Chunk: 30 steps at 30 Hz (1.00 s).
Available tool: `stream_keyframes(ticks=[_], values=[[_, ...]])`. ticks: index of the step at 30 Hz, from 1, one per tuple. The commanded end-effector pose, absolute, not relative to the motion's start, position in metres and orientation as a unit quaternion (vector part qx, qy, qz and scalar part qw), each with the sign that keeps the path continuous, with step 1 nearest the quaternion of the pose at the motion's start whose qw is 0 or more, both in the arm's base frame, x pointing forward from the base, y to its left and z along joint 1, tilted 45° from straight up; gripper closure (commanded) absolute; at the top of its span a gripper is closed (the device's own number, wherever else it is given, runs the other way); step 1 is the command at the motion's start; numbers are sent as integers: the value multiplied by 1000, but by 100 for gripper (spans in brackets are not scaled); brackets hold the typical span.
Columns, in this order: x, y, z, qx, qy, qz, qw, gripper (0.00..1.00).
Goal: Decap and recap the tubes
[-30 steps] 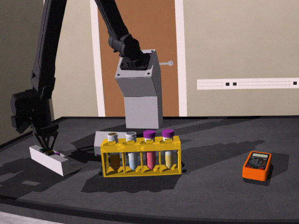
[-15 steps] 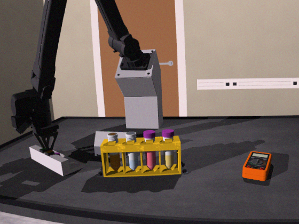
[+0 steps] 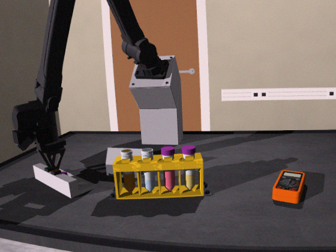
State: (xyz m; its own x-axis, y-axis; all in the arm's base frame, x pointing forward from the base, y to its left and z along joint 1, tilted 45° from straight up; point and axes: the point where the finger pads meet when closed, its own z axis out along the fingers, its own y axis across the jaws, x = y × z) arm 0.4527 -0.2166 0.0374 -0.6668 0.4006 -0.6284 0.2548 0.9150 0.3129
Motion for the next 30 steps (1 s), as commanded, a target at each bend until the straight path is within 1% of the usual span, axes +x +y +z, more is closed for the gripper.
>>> stream_keyframes(ticks=[1, 30], values=[[475, -206, 41, 164, 907, 105, 373, 100], [476, -204, 43, 163, 907, 105, 374, 100]])
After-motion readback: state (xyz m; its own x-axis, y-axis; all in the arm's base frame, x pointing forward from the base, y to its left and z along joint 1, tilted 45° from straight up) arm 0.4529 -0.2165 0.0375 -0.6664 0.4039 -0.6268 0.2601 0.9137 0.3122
